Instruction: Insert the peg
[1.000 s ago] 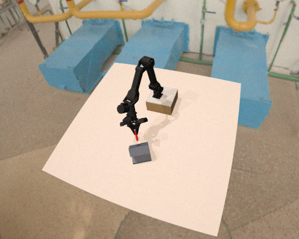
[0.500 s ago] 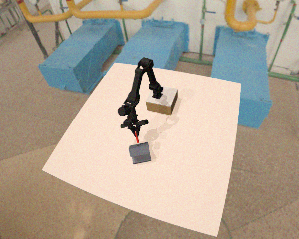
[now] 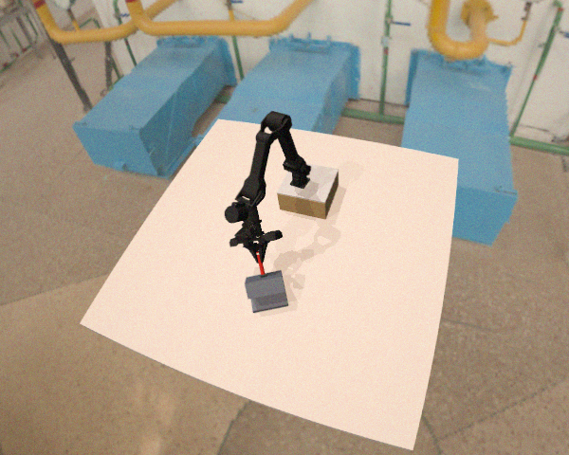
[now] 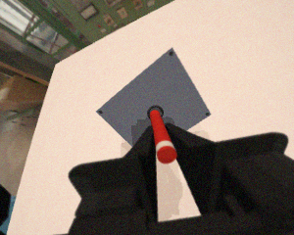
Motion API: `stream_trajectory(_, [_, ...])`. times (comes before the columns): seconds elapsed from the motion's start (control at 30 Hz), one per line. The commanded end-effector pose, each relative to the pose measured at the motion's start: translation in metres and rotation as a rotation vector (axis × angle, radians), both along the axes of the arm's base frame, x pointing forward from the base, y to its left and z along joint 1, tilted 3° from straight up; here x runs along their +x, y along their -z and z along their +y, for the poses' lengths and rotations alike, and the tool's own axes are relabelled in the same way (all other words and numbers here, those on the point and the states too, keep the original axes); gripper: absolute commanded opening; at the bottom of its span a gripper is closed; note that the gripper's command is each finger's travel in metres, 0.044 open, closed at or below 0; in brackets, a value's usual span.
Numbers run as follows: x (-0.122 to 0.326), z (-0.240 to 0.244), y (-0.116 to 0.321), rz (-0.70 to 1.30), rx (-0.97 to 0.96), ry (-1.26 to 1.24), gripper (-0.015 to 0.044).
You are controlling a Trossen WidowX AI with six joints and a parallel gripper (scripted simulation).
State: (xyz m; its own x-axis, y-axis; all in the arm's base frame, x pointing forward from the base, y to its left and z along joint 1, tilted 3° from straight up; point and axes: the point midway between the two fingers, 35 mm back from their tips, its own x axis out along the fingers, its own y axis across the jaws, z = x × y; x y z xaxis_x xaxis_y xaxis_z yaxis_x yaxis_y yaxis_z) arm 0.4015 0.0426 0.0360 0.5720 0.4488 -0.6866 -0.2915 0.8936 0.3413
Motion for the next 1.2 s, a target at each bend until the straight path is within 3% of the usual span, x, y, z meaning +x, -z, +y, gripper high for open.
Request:
stream_trajectory(0.0, [-0.0004,-0.0001,-0.0006,0.000,0.000,-0.001,0.0000])
stream_trajectory(1.17, [0.0045,0.0026,0.0093,-0.001,0.000,-0.001,0.0000])
